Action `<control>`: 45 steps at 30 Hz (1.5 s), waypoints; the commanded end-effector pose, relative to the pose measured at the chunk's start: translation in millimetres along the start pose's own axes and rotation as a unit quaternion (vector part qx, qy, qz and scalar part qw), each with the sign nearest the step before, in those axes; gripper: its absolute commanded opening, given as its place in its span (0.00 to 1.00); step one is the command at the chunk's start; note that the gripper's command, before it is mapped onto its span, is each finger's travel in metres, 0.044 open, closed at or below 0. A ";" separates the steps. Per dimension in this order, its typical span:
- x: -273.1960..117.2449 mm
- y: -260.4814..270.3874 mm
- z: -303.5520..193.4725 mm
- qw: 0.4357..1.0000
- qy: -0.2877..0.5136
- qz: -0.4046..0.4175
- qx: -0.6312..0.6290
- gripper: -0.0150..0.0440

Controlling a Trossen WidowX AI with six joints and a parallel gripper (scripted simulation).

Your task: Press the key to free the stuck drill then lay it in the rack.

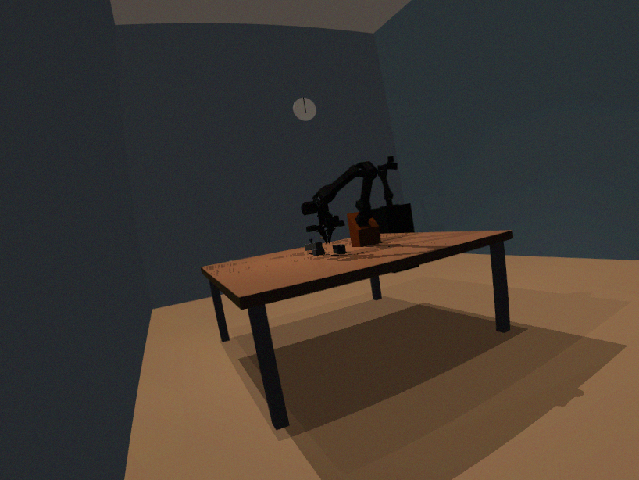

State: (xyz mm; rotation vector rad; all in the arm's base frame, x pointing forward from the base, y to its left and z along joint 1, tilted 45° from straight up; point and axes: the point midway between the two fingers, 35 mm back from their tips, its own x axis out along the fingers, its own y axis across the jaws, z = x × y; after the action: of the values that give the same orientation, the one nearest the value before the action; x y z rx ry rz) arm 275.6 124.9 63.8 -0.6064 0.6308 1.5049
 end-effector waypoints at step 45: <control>-8.3 -3.6 2.0 1.000 -0.001 -0.002 -0.004 0.25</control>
State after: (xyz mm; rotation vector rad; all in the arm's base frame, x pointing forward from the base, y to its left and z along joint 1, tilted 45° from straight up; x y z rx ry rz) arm 277.4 120.4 68.4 -0.6066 0.6309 1.5042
